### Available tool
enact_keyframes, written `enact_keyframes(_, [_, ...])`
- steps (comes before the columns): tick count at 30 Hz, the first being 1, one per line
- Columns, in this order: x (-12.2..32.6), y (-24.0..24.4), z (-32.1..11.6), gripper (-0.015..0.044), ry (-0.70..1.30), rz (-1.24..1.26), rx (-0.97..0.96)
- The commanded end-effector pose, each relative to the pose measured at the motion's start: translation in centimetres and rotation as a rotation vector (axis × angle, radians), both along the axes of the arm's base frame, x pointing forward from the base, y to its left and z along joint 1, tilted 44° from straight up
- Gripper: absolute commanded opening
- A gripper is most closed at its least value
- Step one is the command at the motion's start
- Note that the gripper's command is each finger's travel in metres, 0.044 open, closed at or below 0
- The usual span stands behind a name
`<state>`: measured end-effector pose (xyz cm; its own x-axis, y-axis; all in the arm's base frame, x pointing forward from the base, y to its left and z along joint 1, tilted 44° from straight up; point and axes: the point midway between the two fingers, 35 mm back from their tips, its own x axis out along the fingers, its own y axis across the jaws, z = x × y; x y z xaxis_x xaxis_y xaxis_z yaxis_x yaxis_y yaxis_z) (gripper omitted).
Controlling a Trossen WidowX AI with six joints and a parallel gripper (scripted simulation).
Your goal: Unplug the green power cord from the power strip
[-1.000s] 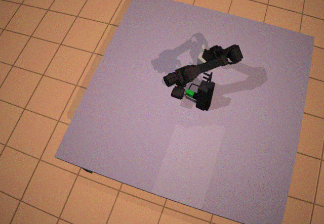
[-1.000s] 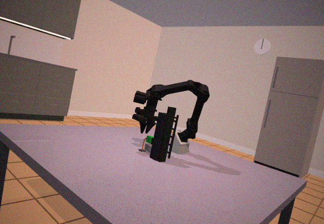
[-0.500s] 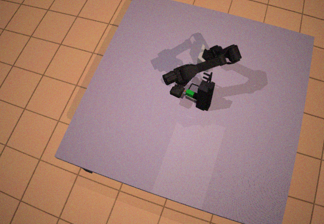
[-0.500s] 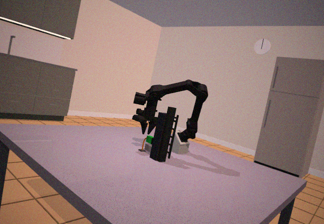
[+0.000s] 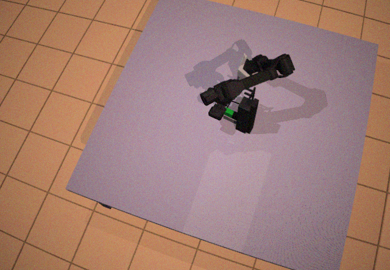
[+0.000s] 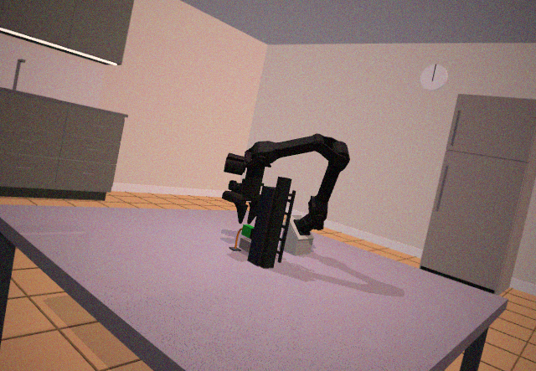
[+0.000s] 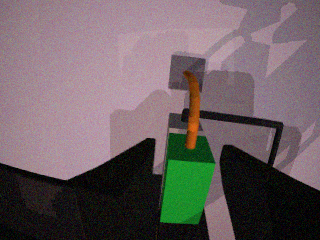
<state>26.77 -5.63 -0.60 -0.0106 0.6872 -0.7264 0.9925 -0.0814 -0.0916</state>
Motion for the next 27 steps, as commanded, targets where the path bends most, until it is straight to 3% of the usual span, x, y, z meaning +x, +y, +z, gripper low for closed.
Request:
enact_keyframes(1, [-0.1,0.7,0.5,0.0160,0.008,-0.004,0.008])
enact_keyframes(26, [-0.1,2.3,0.4,0.0160,0.008,-0.004,0.010])
enact_keyframes(27, [0.0,2.1,0.5,0.0134,0.003,0.001,0.004])
